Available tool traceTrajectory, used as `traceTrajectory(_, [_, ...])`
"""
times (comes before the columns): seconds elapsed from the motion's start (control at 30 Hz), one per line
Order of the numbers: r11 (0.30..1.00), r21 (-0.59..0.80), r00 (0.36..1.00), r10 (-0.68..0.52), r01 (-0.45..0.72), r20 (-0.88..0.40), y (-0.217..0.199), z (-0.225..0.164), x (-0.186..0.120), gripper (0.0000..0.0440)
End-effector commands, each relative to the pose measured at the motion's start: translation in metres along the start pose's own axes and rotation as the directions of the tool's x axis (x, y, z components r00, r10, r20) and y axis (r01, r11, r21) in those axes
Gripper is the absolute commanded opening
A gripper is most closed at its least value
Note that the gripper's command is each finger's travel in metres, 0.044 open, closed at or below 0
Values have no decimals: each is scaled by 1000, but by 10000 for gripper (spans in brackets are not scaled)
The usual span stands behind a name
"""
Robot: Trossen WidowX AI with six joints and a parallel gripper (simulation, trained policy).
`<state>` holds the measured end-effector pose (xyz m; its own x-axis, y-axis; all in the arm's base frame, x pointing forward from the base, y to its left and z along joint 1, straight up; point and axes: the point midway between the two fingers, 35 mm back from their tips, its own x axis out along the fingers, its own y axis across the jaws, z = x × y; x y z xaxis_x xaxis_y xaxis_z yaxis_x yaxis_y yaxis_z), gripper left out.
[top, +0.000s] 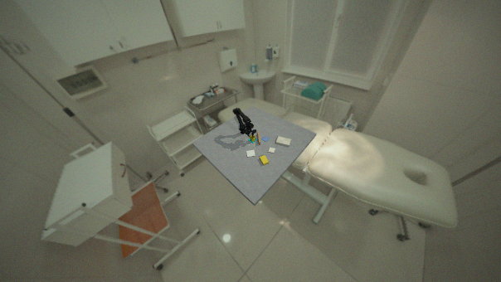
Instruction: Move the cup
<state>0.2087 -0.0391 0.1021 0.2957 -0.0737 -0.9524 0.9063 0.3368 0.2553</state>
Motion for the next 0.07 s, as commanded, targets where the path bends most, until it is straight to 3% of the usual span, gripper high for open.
traceTrajectory(0.0, [999,12,999,32,-32,11,1,1,-9,295])
traceTrajectory(0.03, [999,14,999,38,-39,14,1,2,-12,300])
